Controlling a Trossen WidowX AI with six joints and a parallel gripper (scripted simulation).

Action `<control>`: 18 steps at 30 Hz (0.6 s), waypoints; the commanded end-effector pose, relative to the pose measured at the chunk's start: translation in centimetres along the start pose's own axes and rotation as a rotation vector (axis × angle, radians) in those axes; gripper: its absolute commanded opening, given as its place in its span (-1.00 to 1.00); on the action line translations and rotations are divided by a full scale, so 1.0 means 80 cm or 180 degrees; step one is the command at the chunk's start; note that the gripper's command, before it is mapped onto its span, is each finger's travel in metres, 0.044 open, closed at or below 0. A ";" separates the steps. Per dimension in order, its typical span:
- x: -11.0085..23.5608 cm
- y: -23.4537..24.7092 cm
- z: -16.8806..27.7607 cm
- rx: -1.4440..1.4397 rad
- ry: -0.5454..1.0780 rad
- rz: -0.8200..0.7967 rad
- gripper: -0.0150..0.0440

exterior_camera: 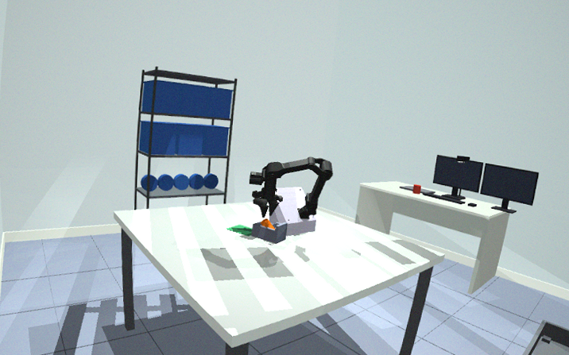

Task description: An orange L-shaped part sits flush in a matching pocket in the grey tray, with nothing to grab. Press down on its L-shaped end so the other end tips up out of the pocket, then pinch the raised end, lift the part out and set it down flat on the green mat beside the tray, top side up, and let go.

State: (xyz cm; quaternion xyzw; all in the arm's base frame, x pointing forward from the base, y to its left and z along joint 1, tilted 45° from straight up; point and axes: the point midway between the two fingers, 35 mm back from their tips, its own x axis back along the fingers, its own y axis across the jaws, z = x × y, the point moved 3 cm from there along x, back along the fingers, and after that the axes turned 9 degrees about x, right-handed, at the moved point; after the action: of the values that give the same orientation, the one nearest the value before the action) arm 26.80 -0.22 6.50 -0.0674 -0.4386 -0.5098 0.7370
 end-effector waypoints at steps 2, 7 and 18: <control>-0.014 -0.001 0.002 -0.0019 0.0030 0.0005 0.46; -0.024 -0.001 0.002 -0.0018 0.0030 0.0005 0.46; -0.046 -0.001 0.003 -0.0017 0.0034 0.0002 0.46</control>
State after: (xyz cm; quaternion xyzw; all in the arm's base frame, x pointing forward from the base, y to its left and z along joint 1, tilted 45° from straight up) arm 26.55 1.84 4.44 -0.0668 -0.4383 -0.5100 0.7371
